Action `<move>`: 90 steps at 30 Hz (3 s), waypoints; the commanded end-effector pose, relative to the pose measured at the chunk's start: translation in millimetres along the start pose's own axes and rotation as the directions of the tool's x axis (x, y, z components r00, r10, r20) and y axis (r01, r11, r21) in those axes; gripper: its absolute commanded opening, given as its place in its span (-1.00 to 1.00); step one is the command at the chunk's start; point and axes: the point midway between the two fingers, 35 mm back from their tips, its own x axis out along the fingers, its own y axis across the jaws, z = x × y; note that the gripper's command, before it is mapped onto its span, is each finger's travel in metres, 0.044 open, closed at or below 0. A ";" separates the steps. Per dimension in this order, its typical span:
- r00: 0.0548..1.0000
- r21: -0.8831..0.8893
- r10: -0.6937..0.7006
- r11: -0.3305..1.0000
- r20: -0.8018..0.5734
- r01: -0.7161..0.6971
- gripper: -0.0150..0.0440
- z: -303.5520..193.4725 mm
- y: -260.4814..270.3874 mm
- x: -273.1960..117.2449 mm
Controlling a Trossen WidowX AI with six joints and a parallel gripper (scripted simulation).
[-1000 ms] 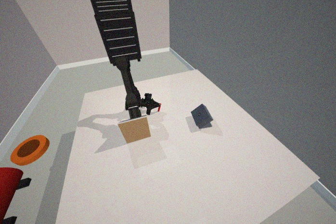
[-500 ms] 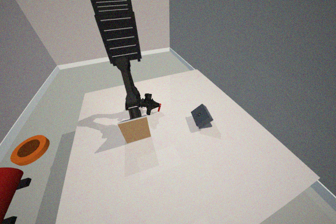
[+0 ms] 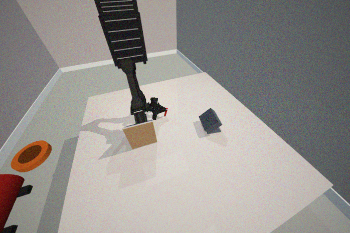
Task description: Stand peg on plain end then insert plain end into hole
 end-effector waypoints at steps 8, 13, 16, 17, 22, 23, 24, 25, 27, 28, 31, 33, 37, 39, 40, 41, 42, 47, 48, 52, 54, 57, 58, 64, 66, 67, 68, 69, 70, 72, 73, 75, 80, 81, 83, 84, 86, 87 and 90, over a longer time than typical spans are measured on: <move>1.000 0.002 0.000 1.000 0.003 0.000 -0.33 -3.0 -0.7 -2.3; 1.000 0.004 0.001 1.000 0.007 -0.001 -0.33 -3.3 -1.2 -3.1; 1.000 0.005 0.001 1.000 0.010 -0.001 -0.33 -3.5 -1.4 -3.5; 1.000 0.006 0.001 1.000 0.010 -0.001 -0.33 -3.6 -1.5 -3.7; 1.000 0.007 0.001 1.000 0.014 -0.002 -0.33 -3.9 -1.9 -4.4; 1.000 0.008 0.002 1.000 0.015 -0.002 -0.33 -4.0 -2.0 -4.5; 1.000 0.008 0.002 1.000 0.016 -0.002 -0.33 -4.0 -2.1 -4.7; 1.000 0.008 0.002 1.000 0.017 -0.002 -0.33 -4.1 -2.2 -4.8; 1.000 0.009 0.002 1.000 0.019 -0.002 -0.33 -4.2 -2.3 -5.1; 1.000 0.009 0.002 1.000 0.019 -0.002 -0.33 -4.3 -2.4 -5.2; 1.000 0.010 0.002 1.000 0.022 -0.003 -0.33 -4.5 -2.6 -5.7; 1.000 0.011 0.003 1.000 0.023 -0.003 -0.33 -4.6 -2.8 -5.9; 1.000 0.012 0.003 1.000 0.027 -0.003 -0.33 -4.8 -3.1 -6.5; 1.000 0.013 0.003 1.000 0.028 -0.004 -0.33 -4.9 -3.3 -6.8; 1.000 0.013 0.003 1.000 0.029 -0.004 -0.33 -5.0 -3.4 -6.9; 1.000 0.013 0.003 1.000 0.030 -0.004 -0.33 -5.1 -3.5 -7.0; 1.000 0.014 0.004 1.000 0.031 -0.004 -0.33 -5.1 -3.6 -7.2; 0.999 0.015 0.004 1.000 0.034 -0.005 -0.33 -5.4 -3.9 -7.8; 0.999 0.015 0.004 1.000 0.035 -0.005 -0.33 -5.5 -4.0 -8.0; 0.999 0.016 0.005 1.000 0.038 -0.005 -0.33 -5.7 -4.3 -8.5; 0.999 0.016 0.005 1.000 0.040 -0.006 -0.33 -5.8 -4.5 -8.7; 0.999 0.017 0.005 1.000 0.042 -0.006 -0.33 -6.0 -4.7 -9.1; 0.999 0.017 0.005 1.000 0.043 -0.006 -0.33 -6.0 -4.8 -9.3; 0.999 0.018 0.006 1.000 0.047 -0.007 -0.33 -6.4 -5.2 -10.0; 0.999 0.019 0.006 1.000 0.049 -0.007 -0.33 -6.5 -5.3 -10.2; 0.999 0.019 0.006 1.000 0.049 -0.007 -0.33 -6.5 -5.4 -10.3; 0.999 0.019 0.006 1.000 0.050 -0.007 -0.33 -6.6 -5.5 -10.5; 0.999 0.019 0.007 1.000 0.051 -0.008 -0.33 -6.6 -5.6 -10.6; 0.999 0.019 0.007 1.000 0.052 -0.008 -0.33 -6.7 -5.6 -10.7; 0.999 0.020 0.007 1.000 0.053 -0.008 -0.33 -6.8 -5.8 -10.9; 0.999 0.020 0.007 1.000 0.054 -0.008 -0.33 -6.8 -5.8 -11.0; 0.998 0.020 0.007 1.000 0.055 -0.008 -0.33 -6.9 -5.9 -11.3; 0.998 0.021 0.008 1.000 0.059 -0.009 -0.33 -7.2 -6.3 -11.8; 0.998 0.021 0.008 1.000 0.059 -0.009 -0.33 -7.3 -6.3 -12.0; 0.998 0.021 0.008 1.000 0.061 -0.010 -0.33 -7.4 -6.4 -12.2; 0.998 0.021 0.008 1.000 0.062 -0.010 -0.33 -7.4 -6.5 -12.3; 0.998 0.021 0.009 1.000 0.063 -0.010 -0.33 -7.5 -6.6 -12.5; 0.998 0.022 0.009 1.000 0.064 -0.010 -0.33 -7.6 -6.7 -12.6; 0.998 0.022 0.009 1.000 0.066 -0.011 -0.33 -7.7 -6.8 -12.9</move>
